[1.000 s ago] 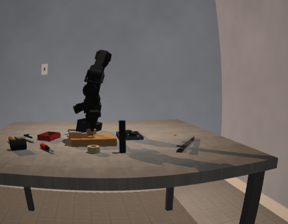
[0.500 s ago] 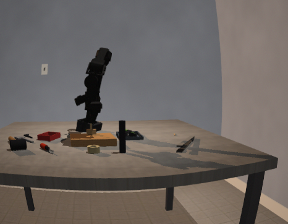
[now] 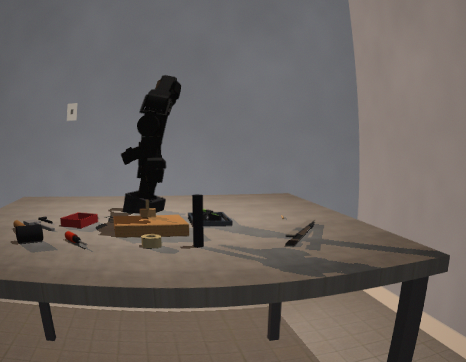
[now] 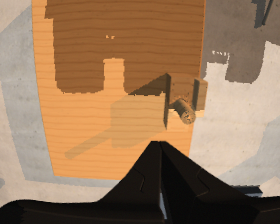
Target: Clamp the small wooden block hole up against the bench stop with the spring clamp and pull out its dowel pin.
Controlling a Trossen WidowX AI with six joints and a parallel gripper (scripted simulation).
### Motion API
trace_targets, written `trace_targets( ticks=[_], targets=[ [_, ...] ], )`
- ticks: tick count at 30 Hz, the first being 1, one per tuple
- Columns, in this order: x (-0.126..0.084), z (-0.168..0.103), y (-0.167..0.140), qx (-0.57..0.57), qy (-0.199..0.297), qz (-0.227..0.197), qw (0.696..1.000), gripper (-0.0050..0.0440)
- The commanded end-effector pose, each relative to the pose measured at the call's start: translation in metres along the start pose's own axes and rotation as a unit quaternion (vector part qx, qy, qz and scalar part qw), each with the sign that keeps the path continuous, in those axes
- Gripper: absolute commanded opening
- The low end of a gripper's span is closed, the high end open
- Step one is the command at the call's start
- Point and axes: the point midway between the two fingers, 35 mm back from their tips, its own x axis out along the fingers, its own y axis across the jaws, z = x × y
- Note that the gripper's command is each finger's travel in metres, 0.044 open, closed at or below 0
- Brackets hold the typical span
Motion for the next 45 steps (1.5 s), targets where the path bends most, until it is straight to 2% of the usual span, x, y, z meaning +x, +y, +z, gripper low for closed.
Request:
trace_targets(
  ticks=[1,31,45],
  targets=[
    [0.003,0.007,0.007,-0.002,-0.001,0.003,1.0,0.0],
    [0.004,0.01,0.01,-0.003,-0.001,0.005,1.0,0.0],
    [0.022,0.011,0.011,-0.003,-0.001,0.005,1.0,0.0]
  ],
)
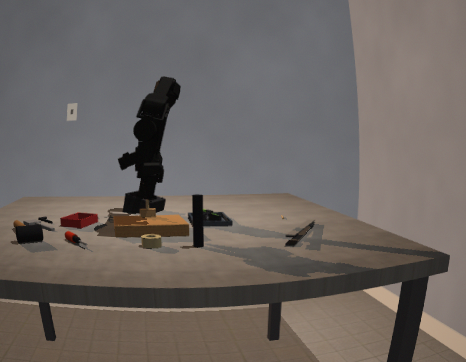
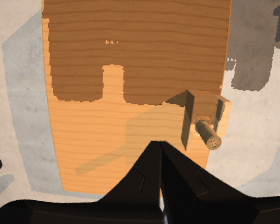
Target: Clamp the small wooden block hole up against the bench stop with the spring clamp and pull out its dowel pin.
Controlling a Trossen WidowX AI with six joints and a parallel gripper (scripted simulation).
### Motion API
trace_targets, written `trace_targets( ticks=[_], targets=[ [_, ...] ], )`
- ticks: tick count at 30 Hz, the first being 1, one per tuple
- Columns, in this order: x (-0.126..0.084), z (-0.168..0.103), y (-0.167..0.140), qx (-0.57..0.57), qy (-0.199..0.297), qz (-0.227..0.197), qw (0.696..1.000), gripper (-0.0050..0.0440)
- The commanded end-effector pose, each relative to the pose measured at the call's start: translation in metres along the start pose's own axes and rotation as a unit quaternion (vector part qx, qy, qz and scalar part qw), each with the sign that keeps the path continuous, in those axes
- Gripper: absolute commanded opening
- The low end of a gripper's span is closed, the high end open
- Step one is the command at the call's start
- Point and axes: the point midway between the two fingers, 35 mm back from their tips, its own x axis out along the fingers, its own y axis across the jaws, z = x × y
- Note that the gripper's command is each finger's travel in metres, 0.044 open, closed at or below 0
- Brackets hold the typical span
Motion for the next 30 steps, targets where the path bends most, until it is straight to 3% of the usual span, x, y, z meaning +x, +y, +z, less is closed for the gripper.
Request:
trace_targets(
  ticks=[1,30],
  targets=[
    [0.01,0.0,-0.002,0.003,0.002,-0.008,1.0,0.0],
    [0.049,0.0,-0.004,0.003,0.002,-0.008,1.0,0.0]
  ],
)
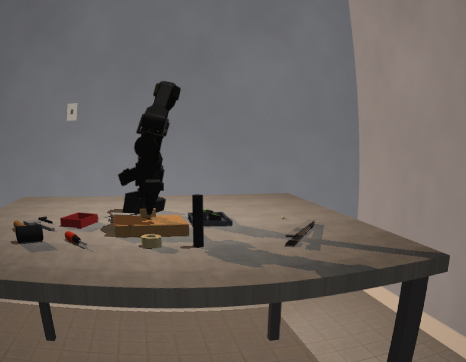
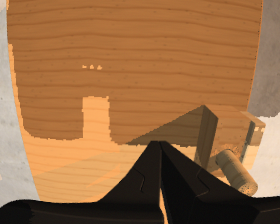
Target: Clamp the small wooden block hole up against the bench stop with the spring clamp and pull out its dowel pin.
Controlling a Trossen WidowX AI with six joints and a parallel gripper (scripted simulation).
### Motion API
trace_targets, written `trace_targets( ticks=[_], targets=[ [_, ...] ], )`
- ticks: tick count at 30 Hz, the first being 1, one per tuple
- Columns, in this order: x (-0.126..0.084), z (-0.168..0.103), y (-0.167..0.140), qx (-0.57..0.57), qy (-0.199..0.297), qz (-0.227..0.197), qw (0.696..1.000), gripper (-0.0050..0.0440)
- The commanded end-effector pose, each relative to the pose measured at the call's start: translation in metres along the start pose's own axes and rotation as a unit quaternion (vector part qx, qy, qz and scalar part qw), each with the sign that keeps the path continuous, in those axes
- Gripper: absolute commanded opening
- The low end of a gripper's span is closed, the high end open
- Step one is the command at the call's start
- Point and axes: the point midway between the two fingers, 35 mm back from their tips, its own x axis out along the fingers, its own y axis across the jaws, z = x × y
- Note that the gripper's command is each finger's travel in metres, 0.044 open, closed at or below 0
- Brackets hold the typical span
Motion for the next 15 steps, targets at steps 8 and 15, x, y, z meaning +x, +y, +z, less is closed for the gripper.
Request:
trace_targets(
  ticks=[8,15],
  targets=[
    [0.0,0.0,-0.012,0.004,0.001,-0.008,1.0,0.0],
    [0.0,0.0,-0.024,0.004,0.001,-0.008,1.0,0.0]
  ],
)
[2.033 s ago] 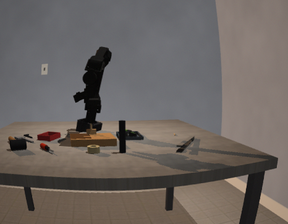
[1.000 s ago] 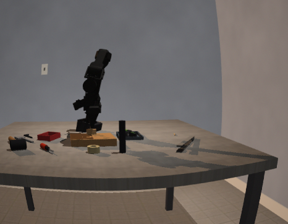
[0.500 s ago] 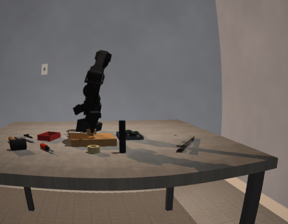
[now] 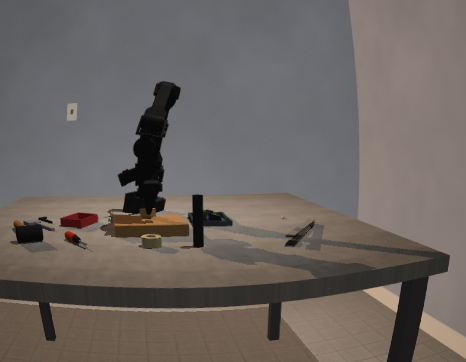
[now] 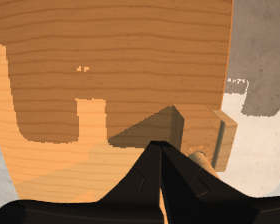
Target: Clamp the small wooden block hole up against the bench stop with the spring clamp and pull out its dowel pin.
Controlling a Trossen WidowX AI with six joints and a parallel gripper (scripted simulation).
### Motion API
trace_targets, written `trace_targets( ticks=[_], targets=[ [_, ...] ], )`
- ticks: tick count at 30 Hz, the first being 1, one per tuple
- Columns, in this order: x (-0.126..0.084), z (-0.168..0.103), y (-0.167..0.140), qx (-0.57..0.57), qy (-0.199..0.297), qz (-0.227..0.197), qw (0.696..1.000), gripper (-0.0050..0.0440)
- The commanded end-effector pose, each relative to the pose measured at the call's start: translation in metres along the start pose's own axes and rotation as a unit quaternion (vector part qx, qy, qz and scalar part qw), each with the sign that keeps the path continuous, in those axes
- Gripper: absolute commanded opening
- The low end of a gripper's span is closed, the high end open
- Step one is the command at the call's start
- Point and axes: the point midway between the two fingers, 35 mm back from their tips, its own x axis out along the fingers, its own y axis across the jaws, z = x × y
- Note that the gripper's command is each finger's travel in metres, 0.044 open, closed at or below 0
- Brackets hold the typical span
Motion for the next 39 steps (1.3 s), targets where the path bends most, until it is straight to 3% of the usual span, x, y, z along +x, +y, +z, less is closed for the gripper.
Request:
trace_targets(
  ticks=[1,6,11,26,39],
  targets=[
    [-0.002,0.0,-0.008,-0.003,-0.001,0.003,1.0,0.0],
    [-0.002,0.0,-0.011,-0.003,-0.001,0.003,1.0,0.0],
    [-0.002,0.0,0.009,-0.003,-0.001,0.003,1.0,0.0],
    [-0.004,-0.001,0.006,-0.006,-0.001,0.007,1.0,0.0],
    [-0.03,-0.005,0.007,-0.004,-0.001,0.005,1.0,0.0]
  ],
)
